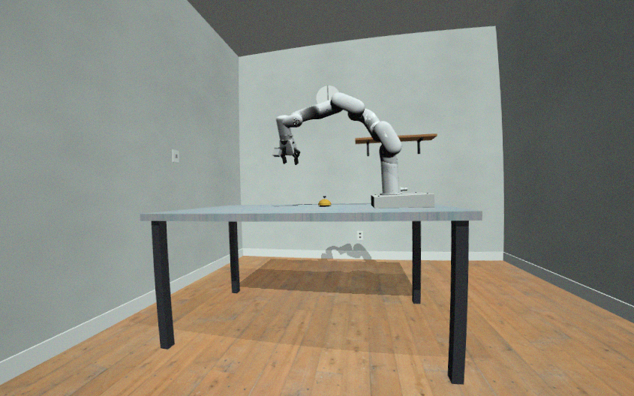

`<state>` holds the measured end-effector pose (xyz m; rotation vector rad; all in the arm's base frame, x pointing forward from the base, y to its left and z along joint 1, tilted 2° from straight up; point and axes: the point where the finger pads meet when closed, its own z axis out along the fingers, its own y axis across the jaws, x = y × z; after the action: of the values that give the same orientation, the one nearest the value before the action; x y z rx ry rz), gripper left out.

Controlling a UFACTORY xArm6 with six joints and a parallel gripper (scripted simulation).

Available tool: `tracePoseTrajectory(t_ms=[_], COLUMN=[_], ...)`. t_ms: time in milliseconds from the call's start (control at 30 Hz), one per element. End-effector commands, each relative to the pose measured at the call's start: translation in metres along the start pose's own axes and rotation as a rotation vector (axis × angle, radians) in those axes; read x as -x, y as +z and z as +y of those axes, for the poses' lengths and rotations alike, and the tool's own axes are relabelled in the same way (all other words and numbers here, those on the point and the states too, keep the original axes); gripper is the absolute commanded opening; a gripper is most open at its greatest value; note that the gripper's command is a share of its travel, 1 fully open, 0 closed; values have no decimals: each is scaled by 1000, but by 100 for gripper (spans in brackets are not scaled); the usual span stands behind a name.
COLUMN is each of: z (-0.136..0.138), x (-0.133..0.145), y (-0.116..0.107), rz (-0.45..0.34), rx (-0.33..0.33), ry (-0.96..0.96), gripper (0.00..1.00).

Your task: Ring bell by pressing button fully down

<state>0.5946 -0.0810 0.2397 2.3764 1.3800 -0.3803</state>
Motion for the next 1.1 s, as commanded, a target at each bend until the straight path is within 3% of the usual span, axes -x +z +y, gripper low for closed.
tracePoseTrajectory(t_ms=[0,600,800,1067], z=[1,1,-26,-47], x=[1,1,10,16], y=[-2,-2,29,48], rz=[3,5,89,141], rx=[4,3,-60,-108], ry=[2,6,163,283], gripper=[100,100,100,100])
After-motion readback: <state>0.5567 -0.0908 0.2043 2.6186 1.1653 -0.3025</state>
